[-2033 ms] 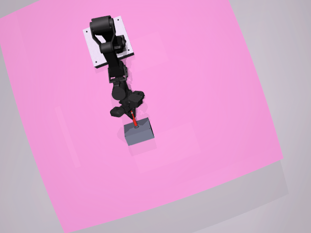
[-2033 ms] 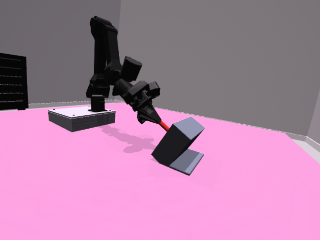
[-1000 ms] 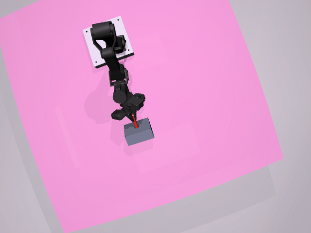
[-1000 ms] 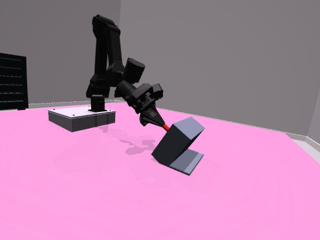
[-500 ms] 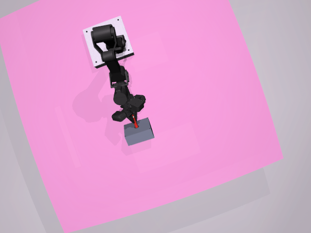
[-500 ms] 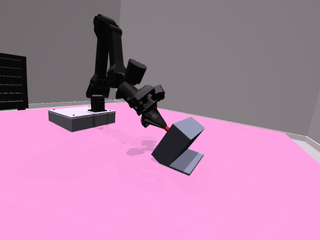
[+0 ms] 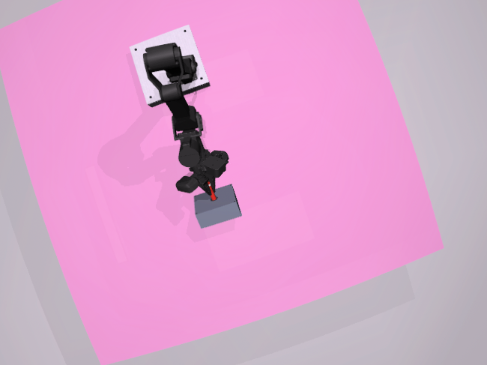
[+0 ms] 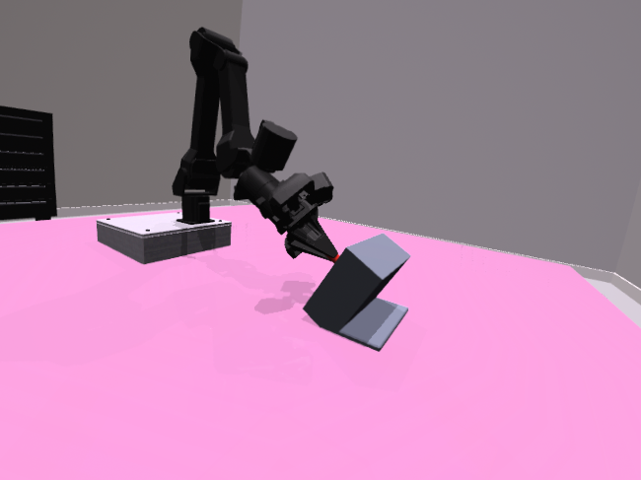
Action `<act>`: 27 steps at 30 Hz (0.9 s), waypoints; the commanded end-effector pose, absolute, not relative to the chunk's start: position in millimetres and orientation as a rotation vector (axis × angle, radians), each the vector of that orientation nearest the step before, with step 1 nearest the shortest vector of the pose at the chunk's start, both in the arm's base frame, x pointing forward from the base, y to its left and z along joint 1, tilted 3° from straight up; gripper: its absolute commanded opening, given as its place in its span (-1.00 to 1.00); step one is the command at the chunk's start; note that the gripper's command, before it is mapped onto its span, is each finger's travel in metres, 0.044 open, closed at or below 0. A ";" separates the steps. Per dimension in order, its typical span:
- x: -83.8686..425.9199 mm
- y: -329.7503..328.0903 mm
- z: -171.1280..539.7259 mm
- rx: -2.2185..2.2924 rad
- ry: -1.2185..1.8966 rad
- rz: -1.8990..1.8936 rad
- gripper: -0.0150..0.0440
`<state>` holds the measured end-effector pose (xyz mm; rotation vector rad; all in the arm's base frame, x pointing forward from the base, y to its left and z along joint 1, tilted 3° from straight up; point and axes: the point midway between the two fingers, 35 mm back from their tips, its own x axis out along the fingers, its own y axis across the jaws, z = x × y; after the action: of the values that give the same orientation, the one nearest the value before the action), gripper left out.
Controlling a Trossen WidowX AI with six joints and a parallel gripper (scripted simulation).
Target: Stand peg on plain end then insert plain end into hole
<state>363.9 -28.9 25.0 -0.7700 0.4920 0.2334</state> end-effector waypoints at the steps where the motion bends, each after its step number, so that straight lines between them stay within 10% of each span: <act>1: 367.1 -30.0 26.3 -0.770 0.488 0.225 -0.49; 20: 368.5 -29.0 24.4 -0.770 0.490 0.232 -0.49; 27: 368.5 -29.0 24.4 -0.770 0.490 0.232 0.13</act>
<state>368.6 -29.0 24.4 -0.7703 0.4896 0.2326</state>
